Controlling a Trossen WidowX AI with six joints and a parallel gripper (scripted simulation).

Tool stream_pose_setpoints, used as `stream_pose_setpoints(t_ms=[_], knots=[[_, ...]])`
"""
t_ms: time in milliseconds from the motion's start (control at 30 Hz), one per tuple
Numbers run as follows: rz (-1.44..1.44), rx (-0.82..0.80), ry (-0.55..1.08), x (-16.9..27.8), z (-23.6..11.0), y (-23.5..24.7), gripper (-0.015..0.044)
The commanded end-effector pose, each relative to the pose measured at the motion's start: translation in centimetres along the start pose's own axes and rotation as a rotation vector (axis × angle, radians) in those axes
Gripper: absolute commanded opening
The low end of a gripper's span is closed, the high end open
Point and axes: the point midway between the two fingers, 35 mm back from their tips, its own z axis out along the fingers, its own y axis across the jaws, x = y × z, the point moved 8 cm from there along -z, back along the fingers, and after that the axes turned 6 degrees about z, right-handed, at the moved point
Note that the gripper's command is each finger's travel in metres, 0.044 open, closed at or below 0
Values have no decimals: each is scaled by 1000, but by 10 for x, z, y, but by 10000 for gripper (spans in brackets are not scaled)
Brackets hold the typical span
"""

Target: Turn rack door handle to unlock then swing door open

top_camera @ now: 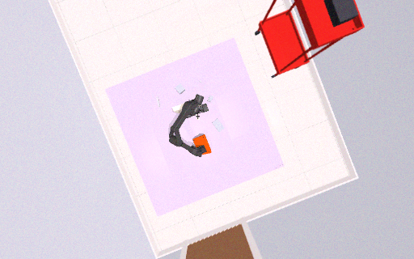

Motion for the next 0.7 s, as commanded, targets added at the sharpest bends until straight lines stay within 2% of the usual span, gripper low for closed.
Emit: stream_pose_setpoints(t_ms=[0,167,667], knots=[[3,-4,-5,0,2,0,234],[3,-4,-5,0,2,0,103],[3,-4,-5,0,2,0,15]])
